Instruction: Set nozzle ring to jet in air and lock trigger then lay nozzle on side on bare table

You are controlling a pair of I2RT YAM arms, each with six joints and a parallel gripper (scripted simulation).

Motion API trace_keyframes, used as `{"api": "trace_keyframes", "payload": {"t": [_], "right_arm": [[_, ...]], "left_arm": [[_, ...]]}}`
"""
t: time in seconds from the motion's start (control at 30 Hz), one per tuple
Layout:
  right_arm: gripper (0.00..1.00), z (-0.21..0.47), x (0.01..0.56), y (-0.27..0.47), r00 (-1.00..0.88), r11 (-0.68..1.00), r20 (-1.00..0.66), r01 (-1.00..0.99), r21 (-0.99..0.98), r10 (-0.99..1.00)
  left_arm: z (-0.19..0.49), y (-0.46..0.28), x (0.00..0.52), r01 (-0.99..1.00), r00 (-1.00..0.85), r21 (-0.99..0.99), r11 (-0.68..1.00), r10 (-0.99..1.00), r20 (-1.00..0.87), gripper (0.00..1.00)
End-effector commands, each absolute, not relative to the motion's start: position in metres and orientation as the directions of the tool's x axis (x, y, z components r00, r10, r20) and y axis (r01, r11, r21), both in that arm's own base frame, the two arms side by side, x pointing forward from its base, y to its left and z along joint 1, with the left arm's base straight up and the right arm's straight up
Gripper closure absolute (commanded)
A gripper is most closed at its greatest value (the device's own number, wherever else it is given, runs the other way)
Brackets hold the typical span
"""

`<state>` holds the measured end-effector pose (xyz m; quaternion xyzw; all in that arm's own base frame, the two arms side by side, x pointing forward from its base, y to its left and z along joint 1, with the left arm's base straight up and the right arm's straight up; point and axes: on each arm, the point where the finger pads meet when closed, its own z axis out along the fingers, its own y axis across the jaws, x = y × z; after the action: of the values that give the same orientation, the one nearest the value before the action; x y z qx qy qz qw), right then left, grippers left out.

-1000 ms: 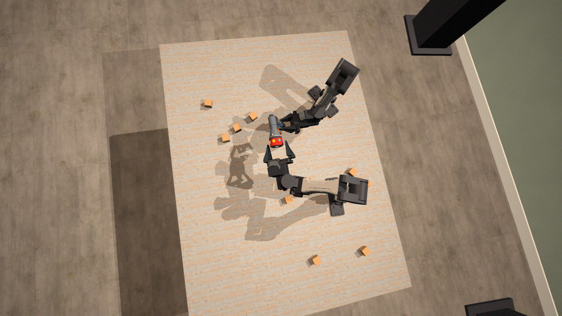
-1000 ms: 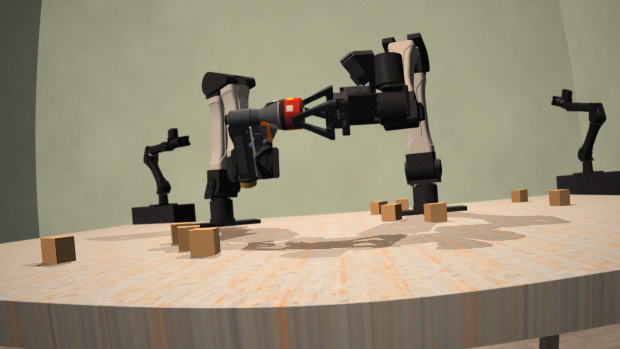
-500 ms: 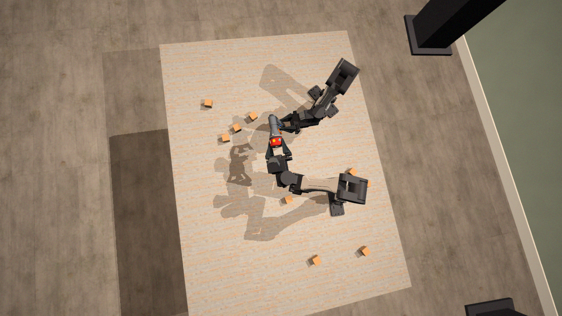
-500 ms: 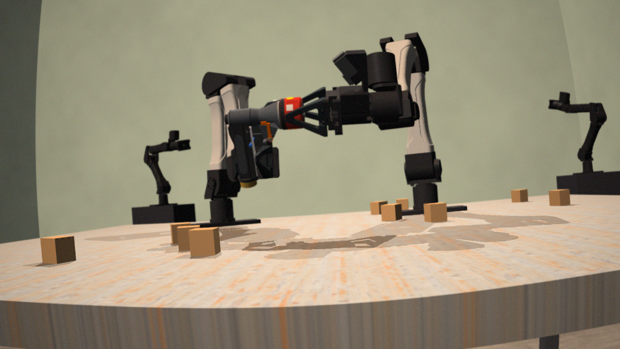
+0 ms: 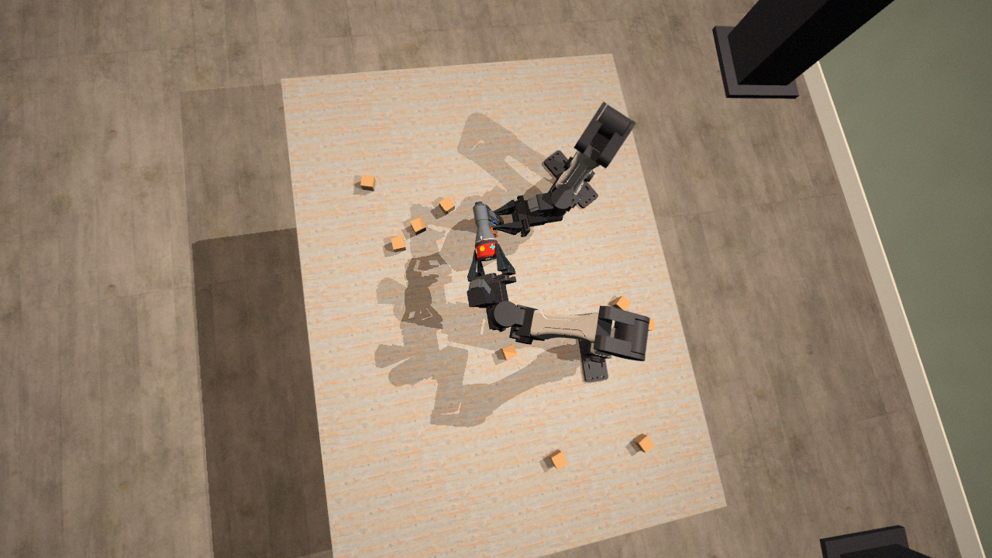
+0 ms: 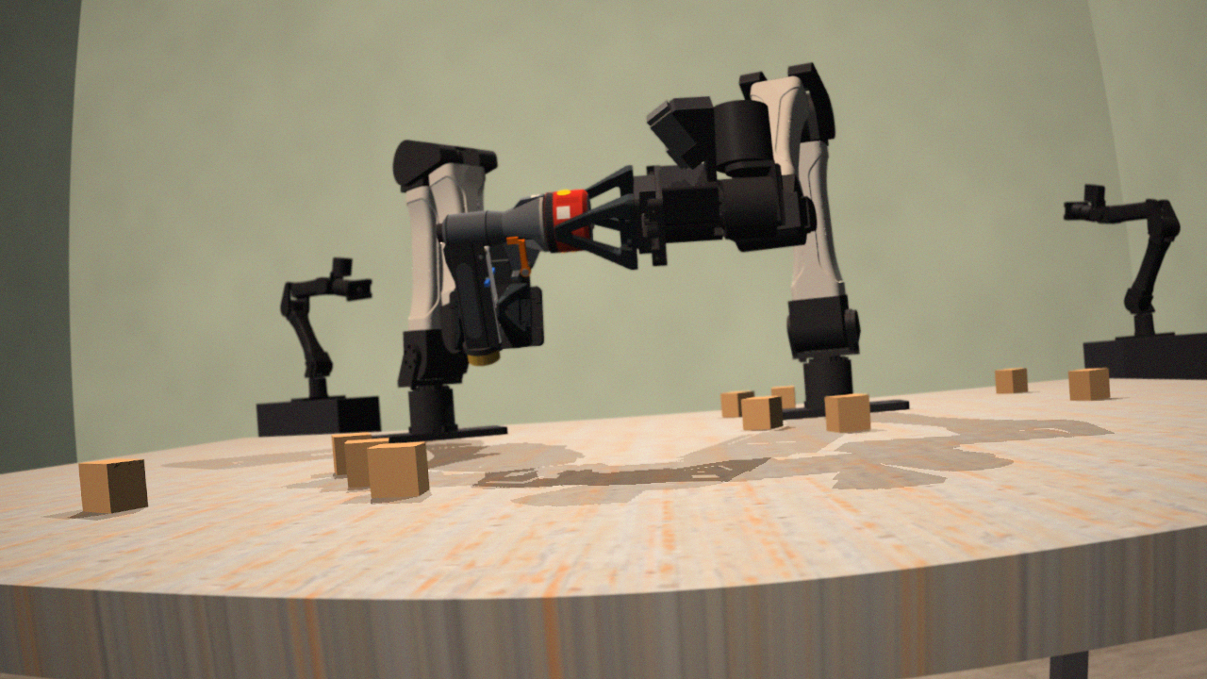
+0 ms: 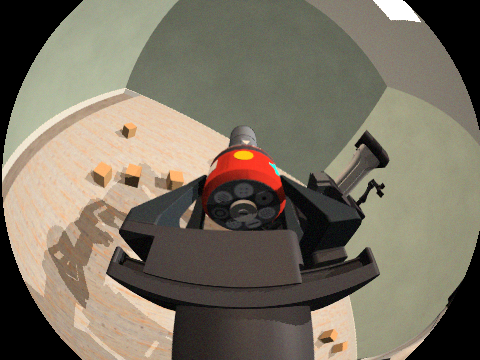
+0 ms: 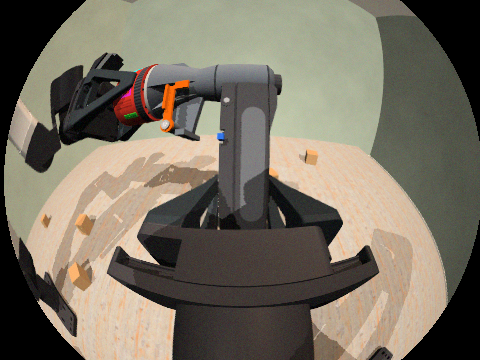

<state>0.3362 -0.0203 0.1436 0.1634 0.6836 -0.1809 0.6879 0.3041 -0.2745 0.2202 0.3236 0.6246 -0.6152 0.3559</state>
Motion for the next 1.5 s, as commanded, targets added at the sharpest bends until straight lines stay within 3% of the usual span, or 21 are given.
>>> {"api": "trace_keyframes", "payload": {"t": [0.0,0.33,0.43,0.47,0.6,0.67,0.7,1.47], "right_arm": [[0.64,0.185,0.343,-0.018,0.17,0.878,-0.985,0.465,0.114,0.037],[0.64,0.185,0.343,-0.018,0.163,0.879,-0.986,0.467,0.098,0.023],[0.64,0.185,0.343,-0.019,0.163,0.876,-0.986,0.473,0.099,0.023],[0.64,0.185,0.343,-0.019,0.163,0.876,-0.986,0.473,0.099,0.023],[0.64,0.185,0.343,-0.02,0.163,0.875,-0.986,0.474,0.099,0.023],[0.64,0.185,0.343,-0.02,0.163,0.875,-0.986,0.474,0.099,0.023],[0.64,0.185,0.343,-0.02,0.163,0.875,-0.986,0.474,0.099,0.023],[0.64,0.185,0.343,-0.019,0.169,0.877,-0.985,0.468,0.11,0.034]], "left_arm": [[0.22,-0.273,0.304,0.674,-0.737,-0.738,0.018,-0.045,-0.674,1.0],[0.209,-0.272,0.302,0.315,-0.948,-0.949,0.006,-0.04,-0.315,1.0],[0.209,-0.273,0.302,0.321,-0.946,-0.947,0.006,-0.04,-0.321,1.0],[0.221,-0.274,0.304,0.203,-0.979,-0.979,-0.012,-0.038,-0.202,1.0],[0.223,-0.27,0.31,0.057,-0.998,-0.998,-0.024,-0.042,-0.056,1.0],[0.215,-0.272,0.303,0.094,-0.995,-0.995,-0.02,-0.033,-0.093,1.0],[0.209,-0.274,0.302,0.095,-0.995,-0.995,-0.002,-0.043,-0.095,0.13],[0.227,-0.248,0.301,0.149,-0.988,-0.989,-0.016,-0.052,-0.148,0.13]]}}
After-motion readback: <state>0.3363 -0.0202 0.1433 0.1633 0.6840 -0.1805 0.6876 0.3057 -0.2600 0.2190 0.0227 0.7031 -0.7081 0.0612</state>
